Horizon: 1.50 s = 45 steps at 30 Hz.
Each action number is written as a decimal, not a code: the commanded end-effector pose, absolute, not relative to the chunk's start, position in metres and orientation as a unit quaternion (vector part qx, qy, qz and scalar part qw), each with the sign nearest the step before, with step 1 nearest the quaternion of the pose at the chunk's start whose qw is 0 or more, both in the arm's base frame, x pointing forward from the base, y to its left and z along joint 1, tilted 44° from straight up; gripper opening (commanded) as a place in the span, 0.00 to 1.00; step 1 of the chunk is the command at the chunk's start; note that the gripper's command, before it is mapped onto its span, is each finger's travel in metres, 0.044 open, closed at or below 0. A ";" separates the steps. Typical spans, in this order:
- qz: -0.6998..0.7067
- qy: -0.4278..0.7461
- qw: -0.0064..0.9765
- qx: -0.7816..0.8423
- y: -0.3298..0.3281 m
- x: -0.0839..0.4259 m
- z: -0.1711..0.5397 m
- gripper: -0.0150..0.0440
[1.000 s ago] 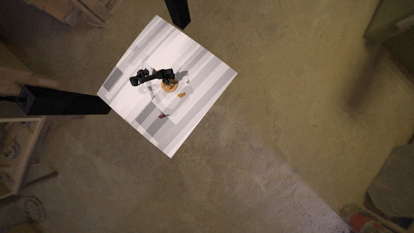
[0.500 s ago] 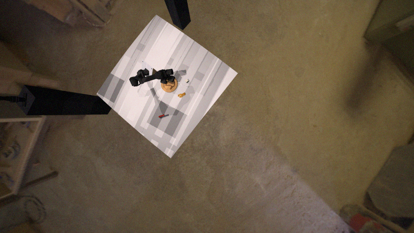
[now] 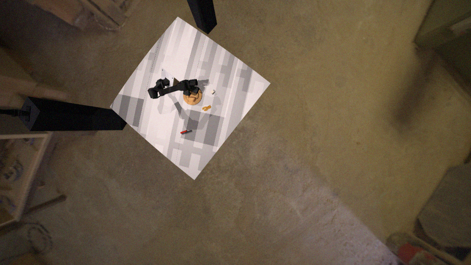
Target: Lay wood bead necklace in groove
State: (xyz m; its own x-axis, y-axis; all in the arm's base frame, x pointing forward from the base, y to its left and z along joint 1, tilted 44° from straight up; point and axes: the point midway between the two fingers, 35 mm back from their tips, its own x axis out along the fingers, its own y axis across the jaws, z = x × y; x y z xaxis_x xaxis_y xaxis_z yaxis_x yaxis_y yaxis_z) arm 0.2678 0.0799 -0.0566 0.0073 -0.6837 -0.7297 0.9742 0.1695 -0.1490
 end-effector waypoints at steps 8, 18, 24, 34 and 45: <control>-0.612 0.350 0.679 0.202 0.066 0.267 -0.068 0.46; -0.613 0.351 0.678 0.204 0.068 0.267 -0.068 0.25; -0.613 0.351 0.678 0.204 0.068 0.267 -0.068 0.25; -0.613 0.351 0.678 0.204 0.068 0.267 -0.068 0.25; -0.613 0.351 0.678 0.204 0.068 0.267 -0.068 0.25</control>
